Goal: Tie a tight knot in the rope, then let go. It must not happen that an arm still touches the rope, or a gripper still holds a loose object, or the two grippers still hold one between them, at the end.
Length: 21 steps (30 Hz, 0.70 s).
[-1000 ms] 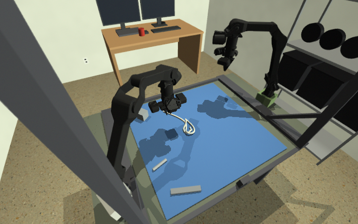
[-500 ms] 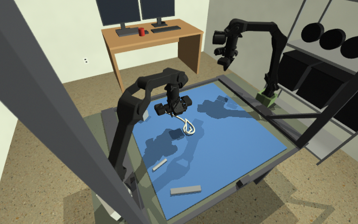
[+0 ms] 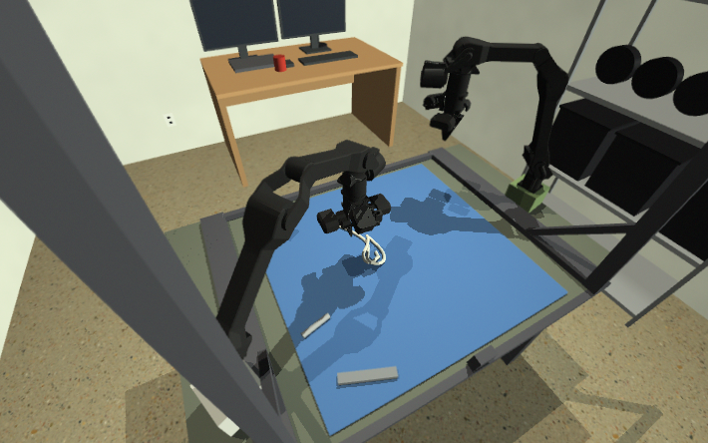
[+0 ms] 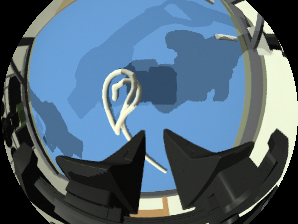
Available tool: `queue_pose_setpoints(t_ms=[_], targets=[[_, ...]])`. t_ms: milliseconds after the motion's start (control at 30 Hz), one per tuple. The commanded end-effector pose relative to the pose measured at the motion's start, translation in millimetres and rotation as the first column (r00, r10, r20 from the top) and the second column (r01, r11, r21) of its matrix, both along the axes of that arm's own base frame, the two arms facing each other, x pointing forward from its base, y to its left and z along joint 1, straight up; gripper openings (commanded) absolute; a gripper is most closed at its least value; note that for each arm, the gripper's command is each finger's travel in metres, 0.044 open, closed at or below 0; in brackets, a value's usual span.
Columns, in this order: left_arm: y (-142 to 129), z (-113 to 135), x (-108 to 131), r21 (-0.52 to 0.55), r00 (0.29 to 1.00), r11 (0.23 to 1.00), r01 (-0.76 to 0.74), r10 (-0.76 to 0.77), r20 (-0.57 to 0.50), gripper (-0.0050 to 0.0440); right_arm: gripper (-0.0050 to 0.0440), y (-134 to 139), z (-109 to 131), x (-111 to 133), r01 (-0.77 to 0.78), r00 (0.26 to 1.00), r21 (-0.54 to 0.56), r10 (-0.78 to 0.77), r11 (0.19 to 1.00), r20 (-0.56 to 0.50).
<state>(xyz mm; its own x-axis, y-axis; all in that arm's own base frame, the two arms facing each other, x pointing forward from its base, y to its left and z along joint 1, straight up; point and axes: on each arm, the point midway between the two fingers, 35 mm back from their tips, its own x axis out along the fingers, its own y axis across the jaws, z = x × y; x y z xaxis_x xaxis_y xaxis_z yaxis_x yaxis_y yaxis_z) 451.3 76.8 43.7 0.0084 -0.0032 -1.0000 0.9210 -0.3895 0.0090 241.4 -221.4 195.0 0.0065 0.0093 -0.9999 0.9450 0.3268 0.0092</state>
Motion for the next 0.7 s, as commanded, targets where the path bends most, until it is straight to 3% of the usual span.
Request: queue_pose_setpoints(t_ms=[0, 667], targets=[[-8, 1, 10, 0.007, 1.0, 1.0, 0.0, 0.0, 0.02, 0.0085, 0.0085, 0, 8, -1, -0.002, 1.0, -0.018, 0.002, 1.0, 0.016], [-39, -16, 32, 0.005, 1.0, 1.0, 0.0, 0.0, 0.021, 0.0085, 0.0085, 0, 8, -1, -0.002, 1.0, -0.018, 0.002, 1.0, 0.016]])
